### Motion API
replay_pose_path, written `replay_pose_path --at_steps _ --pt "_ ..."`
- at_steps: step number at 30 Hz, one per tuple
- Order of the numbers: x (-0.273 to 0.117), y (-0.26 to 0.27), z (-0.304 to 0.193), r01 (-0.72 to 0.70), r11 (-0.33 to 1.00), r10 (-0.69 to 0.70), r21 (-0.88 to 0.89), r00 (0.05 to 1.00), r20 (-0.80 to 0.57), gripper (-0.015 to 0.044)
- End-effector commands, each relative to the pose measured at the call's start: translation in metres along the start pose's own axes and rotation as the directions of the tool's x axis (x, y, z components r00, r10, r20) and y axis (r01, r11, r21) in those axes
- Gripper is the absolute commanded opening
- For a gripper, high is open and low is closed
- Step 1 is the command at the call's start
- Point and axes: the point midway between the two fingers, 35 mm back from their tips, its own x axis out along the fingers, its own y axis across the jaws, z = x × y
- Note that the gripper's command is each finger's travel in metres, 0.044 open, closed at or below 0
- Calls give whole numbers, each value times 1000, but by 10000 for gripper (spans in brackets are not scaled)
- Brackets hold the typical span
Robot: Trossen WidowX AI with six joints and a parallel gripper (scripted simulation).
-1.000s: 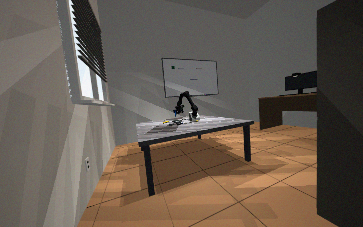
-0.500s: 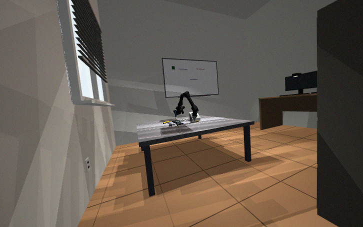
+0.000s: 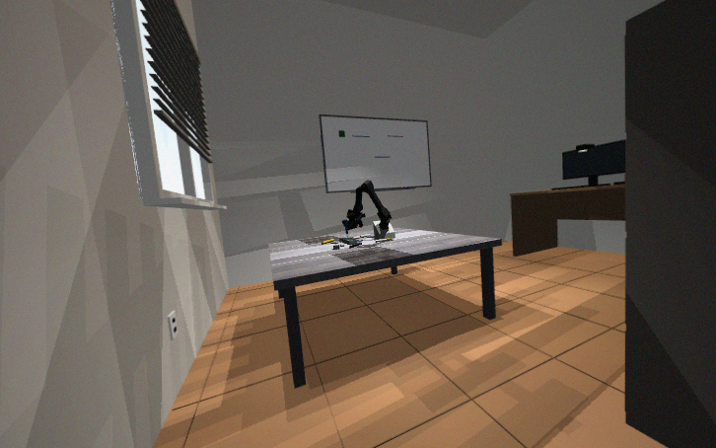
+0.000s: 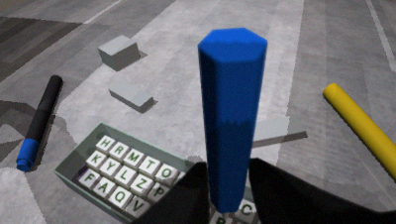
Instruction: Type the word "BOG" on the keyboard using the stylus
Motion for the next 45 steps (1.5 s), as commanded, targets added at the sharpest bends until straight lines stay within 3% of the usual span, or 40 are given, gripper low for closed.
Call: replay_pose_path --at_steps 1,20,23,24,45 --pt "2 2 -1 -5 1000 5 7 1000 6 0" --pt "2 2 -1 -5 1000 5 7 1000 6 0" --pt "2 2 -2 -5 1000 5 7 1000 5 79" --pt "2 3 -2 -5 1000 5 7 1000 5 81" --pt "5 3 -1 -5 1000 5 7 1000 6 81"
